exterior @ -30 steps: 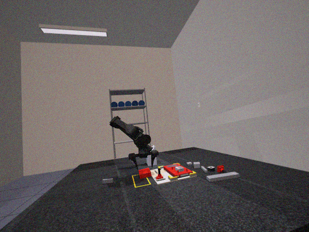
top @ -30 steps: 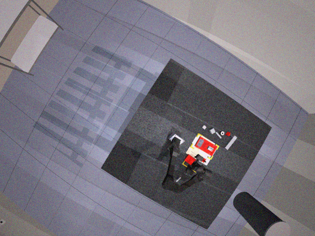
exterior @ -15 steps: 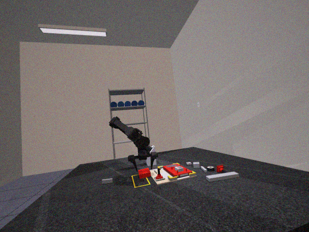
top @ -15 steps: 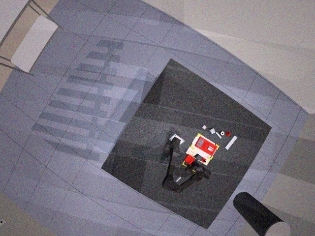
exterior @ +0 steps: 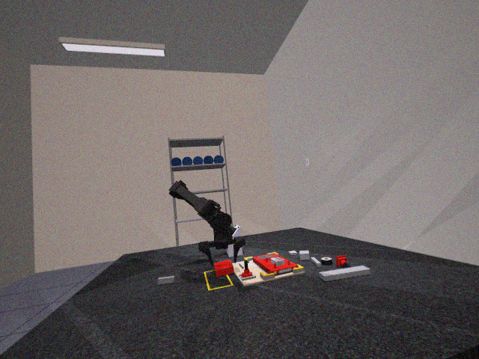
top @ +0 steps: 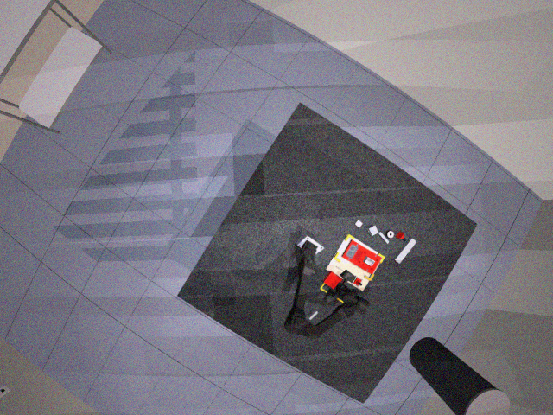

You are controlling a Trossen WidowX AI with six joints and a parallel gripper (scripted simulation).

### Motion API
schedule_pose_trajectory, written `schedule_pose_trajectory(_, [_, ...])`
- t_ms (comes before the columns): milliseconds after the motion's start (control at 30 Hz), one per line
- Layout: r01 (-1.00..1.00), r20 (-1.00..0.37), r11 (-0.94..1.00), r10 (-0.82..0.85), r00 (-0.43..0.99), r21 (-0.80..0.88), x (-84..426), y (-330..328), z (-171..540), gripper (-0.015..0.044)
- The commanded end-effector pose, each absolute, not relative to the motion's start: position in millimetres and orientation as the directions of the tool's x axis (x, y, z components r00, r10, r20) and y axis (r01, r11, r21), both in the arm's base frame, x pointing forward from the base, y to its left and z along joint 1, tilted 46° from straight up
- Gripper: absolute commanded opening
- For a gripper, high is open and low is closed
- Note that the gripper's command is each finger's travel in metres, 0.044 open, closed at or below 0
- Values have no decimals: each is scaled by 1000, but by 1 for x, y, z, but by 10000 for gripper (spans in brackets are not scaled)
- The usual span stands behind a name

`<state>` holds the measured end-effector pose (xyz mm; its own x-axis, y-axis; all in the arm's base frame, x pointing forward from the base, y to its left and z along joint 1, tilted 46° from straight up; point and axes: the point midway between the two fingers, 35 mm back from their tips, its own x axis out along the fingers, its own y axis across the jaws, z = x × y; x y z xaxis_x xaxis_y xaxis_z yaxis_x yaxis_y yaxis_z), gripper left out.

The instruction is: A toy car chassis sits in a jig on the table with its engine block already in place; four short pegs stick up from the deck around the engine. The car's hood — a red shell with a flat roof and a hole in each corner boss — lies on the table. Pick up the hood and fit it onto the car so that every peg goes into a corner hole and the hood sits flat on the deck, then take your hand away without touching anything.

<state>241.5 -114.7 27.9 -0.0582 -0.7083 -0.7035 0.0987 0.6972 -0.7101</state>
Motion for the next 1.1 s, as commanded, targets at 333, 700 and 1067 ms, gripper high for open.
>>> schedule_pose_trajectory(333, [93, -700, 695, -711, -65, -713, 239, -121, 22, 440])
schedule_pose_trajectory(700, [93, -700, 694, -711, -65, -714, 238, -125, 19, 440])
schedule_pose_trajectory(1067, [99, -703, 696, -709, -58, -711, 240, -125, 18, 367])
